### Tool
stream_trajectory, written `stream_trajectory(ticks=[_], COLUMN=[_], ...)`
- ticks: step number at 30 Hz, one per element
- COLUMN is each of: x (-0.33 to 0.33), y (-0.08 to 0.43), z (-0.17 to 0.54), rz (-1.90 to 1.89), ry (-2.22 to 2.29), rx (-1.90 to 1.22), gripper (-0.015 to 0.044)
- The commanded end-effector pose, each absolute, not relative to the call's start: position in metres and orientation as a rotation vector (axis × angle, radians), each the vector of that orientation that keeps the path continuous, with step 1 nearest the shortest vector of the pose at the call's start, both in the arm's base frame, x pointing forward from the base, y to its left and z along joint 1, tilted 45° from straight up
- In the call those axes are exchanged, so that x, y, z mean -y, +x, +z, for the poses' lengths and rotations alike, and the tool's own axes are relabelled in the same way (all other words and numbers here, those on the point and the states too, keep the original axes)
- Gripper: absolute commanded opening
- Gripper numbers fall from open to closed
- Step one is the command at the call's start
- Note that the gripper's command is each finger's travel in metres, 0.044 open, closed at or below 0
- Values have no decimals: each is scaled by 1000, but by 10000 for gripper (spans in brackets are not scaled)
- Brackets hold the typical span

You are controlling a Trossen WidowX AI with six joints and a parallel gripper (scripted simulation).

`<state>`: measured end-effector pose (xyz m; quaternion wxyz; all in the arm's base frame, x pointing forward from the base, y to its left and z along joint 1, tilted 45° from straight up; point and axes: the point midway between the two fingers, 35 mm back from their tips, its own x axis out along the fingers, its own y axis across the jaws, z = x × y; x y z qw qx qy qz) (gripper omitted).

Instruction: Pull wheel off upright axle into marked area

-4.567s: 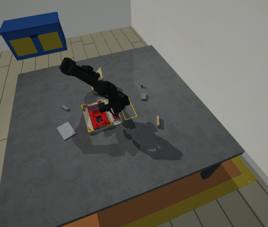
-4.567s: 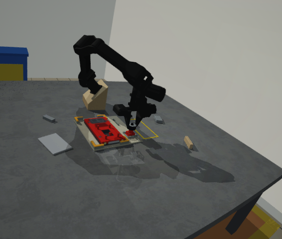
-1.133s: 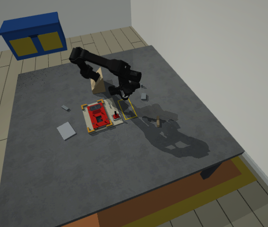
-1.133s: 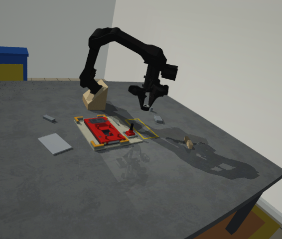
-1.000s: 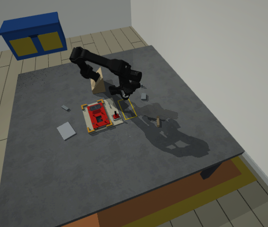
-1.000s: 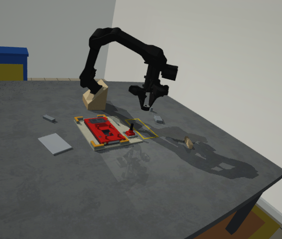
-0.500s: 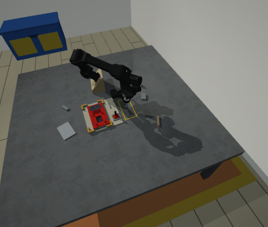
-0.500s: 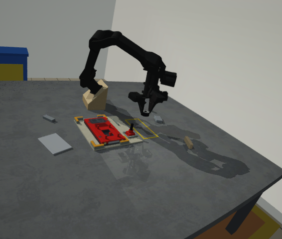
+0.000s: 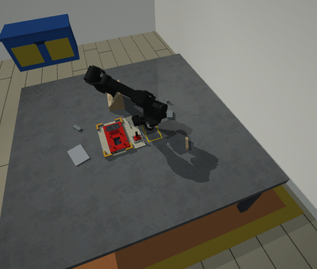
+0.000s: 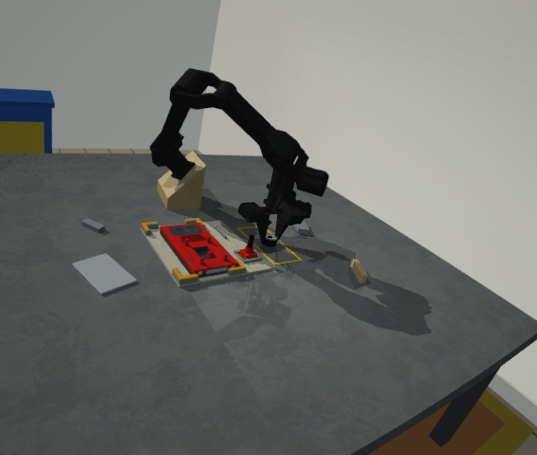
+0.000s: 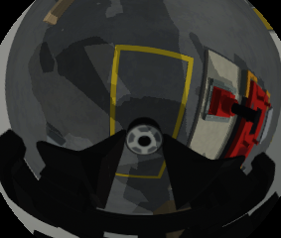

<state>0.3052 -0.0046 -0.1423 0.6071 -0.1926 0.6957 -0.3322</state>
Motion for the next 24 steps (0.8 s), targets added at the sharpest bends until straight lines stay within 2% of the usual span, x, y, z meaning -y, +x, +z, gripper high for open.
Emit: stream_trajectory(ticks=[1,3,14,24], x=[8,8,4,-36], y=[303,303,306,317], z=[-145,-145,-142,-101], rz=[-767,-767,-767,-765], ry=[-453,-453,-445,-451], rx=[-1611,-1611,-1606,-1612], gripper=[0,0,289,300])
